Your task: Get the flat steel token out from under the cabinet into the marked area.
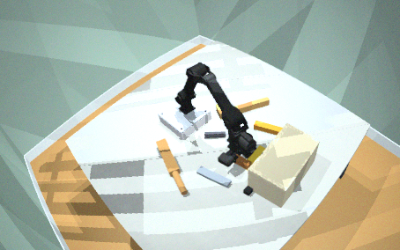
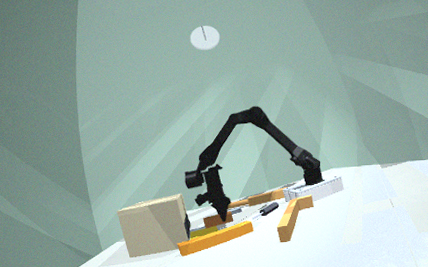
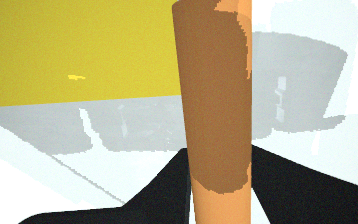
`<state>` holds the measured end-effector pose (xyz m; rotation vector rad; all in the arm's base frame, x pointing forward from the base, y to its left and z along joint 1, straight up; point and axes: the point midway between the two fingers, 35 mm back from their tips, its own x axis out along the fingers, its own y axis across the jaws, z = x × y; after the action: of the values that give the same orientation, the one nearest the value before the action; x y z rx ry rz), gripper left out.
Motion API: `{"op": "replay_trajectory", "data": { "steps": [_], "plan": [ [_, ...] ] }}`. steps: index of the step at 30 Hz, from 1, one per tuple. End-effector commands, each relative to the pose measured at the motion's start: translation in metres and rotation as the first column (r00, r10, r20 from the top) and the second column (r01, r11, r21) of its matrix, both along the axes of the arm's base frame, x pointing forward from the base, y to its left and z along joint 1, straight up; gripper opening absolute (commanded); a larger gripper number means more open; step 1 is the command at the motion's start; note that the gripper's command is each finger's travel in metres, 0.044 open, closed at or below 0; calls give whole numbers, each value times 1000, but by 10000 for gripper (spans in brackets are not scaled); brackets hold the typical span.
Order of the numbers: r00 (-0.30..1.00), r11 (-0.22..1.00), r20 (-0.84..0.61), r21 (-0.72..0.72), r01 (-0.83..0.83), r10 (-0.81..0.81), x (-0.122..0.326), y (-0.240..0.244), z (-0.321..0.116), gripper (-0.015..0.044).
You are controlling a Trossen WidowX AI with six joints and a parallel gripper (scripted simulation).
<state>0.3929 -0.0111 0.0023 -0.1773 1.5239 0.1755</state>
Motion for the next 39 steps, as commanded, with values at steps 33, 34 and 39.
{"op": "replay_trajectory", "data": {
  "steps": [33, 34, 39],
  "plan": [
    [1000, 1000, -5, 0, -3, 3, -35, -9, -3, 0],
    [1000, 1000, -5, 0, -3, 3, -36, -9, -3, 0],
    [1000, 1000, -6, -1, -3, 3, -41, -11, -3, 0]
  ]
}}
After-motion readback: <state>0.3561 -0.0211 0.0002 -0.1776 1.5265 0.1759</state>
